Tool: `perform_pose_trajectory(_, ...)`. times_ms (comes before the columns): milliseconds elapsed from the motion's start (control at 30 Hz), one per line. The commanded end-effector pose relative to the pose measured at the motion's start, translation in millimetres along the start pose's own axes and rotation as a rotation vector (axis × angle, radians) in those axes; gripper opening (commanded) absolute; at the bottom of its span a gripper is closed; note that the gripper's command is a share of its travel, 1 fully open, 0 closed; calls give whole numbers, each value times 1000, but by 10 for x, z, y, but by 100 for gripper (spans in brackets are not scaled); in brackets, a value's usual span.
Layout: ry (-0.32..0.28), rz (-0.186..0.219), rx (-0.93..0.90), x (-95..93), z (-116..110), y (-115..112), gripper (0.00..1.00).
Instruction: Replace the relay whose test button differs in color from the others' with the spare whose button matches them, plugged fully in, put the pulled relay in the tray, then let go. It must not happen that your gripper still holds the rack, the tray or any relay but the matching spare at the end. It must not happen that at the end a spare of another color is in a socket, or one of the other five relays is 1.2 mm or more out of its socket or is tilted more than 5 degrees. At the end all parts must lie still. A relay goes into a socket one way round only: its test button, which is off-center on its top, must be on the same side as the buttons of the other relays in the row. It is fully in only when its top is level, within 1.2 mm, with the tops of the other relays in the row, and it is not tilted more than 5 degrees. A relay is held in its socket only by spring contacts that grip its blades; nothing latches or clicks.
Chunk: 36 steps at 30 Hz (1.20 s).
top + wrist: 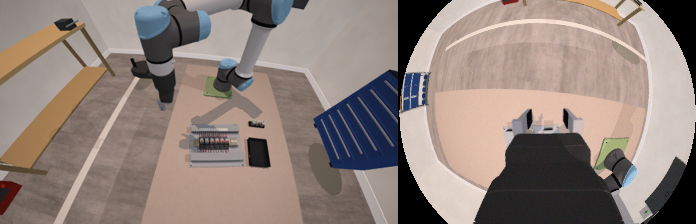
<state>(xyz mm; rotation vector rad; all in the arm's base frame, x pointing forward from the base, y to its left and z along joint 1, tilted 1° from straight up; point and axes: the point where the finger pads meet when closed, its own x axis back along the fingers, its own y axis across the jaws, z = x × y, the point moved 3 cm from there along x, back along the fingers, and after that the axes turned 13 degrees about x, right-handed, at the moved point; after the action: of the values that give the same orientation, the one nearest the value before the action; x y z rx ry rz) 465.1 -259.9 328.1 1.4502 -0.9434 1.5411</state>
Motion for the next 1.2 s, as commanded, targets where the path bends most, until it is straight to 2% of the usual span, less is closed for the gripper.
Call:
perform_pose_trajectory(0, 1, 1, 0, 7, 2, 0, 100)
perform_pose_trajectory(500, 1, 1, 0, 7, 2, 0, 100)
perform_pose_trajectory(667, 1, 1, 0, 495, -297, -179, 100)
perform_pose_trajectory(1067, 1, 1, 0, 495, -297, -179, 100)
perform_pose_trajectory(1167, 2, 1, 0, 778, -469, -281, 100)
